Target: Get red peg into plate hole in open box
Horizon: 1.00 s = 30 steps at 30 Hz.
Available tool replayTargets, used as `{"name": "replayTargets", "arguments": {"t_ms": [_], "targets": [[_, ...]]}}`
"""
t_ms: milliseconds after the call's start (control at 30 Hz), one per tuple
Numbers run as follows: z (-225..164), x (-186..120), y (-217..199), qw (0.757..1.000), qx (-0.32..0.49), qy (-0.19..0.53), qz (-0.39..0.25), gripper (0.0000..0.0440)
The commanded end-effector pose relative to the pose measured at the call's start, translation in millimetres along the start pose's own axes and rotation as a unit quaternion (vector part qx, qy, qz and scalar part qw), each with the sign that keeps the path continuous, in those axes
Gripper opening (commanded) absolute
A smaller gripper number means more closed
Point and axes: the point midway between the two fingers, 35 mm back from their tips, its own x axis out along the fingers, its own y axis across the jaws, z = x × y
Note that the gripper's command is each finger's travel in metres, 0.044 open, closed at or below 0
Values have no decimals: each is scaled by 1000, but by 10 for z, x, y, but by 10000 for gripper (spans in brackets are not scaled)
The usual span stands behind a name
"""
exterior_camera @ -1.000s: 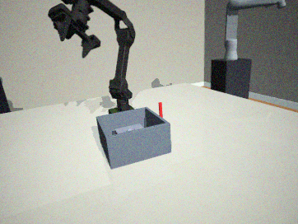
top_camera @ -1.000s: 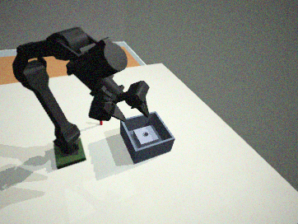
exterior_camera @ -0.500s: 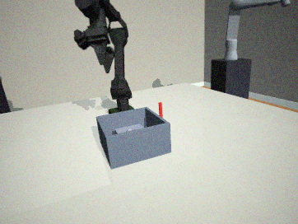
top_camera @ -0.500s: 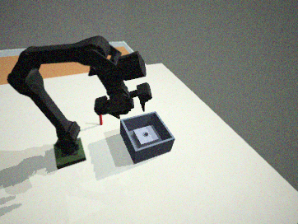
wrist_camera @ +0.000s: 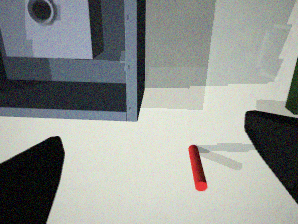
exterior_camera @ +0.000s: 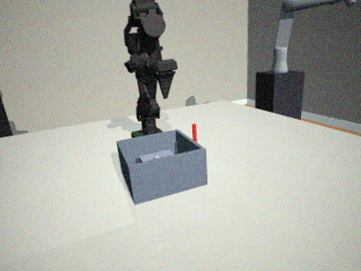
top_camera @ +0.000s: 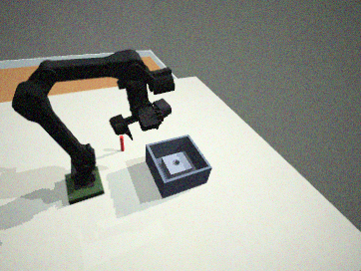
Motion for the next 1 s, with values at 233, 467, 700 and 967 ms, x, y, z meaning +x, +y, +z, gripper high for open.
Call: {"name": "replayTargets", "arguments": {"t_ms": [233, 467, 700, 967], "targets": [[-587, 390, -198, 989, -118, 10, -90, 440], [-908, 647, -322, 978, -174, 11, -119, 440], [-1159, 926, -406, 968, -216, 7, -123, 440], [-1335, 1287, -451, 963, -247, -3, -108, 440]]}}
